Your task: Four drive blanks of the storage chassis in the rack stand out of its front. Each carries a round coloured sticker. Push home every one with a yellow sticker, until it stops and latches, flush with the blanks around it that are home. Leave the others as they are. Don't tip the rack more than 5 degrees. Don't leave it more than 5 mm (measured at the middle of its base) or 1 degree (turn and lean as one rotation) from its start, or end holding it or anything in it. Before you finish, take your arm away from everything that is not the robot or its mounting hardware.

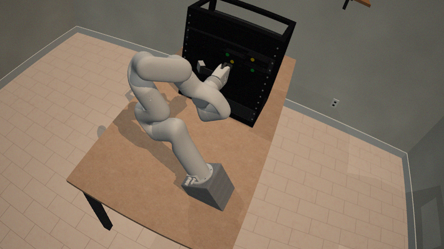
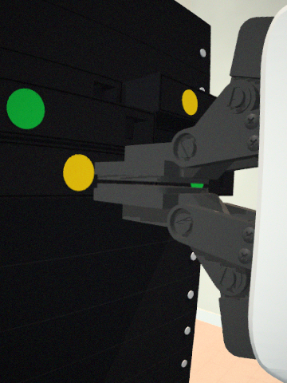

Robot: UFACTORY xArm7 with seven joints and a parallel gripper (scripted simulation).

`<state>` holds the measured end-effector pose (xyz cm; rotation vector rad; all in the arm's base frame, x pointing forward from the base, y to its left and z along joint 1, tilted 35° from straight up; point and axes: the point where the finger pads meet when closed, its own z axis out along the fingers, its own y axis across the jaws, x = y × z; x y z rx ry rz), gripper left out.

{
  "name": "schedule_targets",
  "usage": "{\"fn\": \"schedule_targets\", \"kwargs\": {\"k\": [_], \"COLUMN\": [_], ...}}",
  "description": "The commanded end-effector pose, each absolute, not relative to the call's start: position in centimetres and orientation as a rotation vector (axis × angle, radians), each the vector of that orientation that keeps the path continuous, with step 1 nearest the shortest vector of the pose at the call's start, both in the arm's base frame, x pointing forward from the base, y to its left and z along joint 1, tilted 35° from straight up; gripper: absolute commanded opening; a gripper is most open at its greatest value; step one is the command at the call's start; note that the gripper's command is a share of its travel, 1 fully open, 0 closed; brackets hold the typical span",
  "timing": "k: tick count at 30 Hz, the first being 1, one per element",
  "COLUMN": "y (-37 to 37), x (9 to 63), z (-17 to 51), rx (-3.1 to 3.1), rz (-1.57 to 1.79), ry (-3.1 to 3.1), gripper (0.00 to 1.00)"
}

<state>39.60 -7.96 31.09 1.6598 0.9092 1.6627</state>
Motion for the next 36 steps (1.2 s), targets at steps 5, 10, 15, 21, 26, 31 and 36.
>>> {"fn": "schedule_targets", "kwargs": {"k": [5,10,15,21,26,31,36], "y": [-8.1,-8.1,-8.1,-8.1,-8.1,-8.1,-8.1], "x": [42.1,42.1,42.1,42.5,43.1,43.1,43.1], "z": [31.1,31.1,31.1,31.1,31.1,31.1,31.1], "rx": [1.654,1.654,1.654,1.654,1.654,1.654,1.654], "rz": [1.662,1.662,1.662,1.662,1.662,1.662,1.662], "ry": [0.899,0.899,0.899,0.899,0.899,0.899,0.899], "gripper": [0.0,0.0,0.0,0.0,0.0,0.0,0.0]}}
